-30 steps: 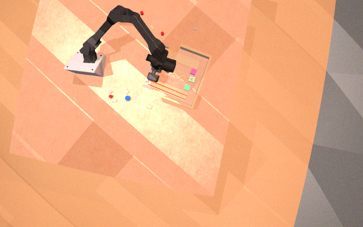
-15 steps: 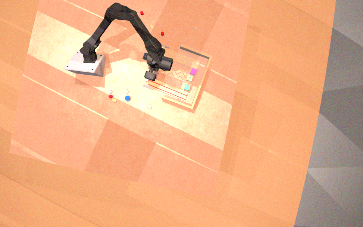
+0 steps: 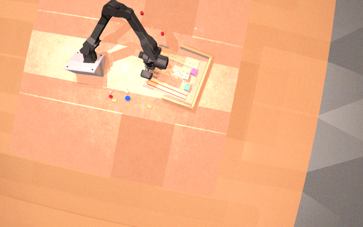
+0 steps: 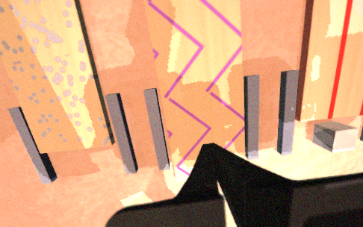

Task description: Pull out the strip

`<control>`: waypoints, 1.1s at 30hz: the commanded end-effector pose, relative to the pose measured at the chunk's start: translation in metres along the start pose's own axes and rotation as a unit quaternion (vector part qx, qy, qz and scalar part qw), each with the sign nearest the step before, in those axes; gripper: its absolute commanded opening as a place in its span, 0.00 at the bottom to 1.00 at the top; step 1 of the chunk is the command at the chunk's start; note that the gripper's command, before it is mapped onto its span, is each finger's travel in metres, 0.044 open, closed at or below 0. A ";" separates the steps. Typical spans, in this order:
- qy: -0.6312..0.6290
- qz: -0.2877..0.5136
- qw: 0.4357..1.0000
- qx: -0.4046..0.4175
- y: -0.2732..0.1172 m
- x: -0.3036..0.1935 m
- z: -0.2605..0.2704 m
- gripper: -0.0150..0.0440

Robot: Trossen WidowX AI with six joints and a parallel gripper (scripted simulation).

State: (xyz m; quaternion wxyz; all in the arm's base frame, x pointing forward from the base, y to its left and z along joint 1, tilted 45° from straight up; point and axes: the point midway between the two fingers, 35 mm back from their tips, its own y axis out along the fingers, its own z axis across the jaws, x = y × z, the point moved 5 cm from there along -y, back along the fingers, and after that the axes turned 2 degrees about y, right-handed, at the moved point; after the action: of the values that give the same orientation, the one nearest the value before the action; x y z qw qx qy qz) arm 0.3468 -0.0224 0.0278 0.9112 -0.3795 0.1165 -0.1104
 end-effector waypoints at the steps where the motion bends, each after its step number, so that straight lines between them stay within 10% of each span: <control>1: 0.007 0.009 1.000 0.001 0.004 -0.011 -0.001 0.25; 33: 0.008 0.011 1.000 0.001 0.005 -0.059 -0.002 0.25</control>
State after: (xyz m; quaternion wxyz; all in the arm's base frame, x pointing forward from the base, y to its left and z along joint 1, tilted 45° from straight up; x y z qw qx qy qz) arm 0.3004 -0.0091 0.0335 0.9110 -0.3797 0.1162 -0.1117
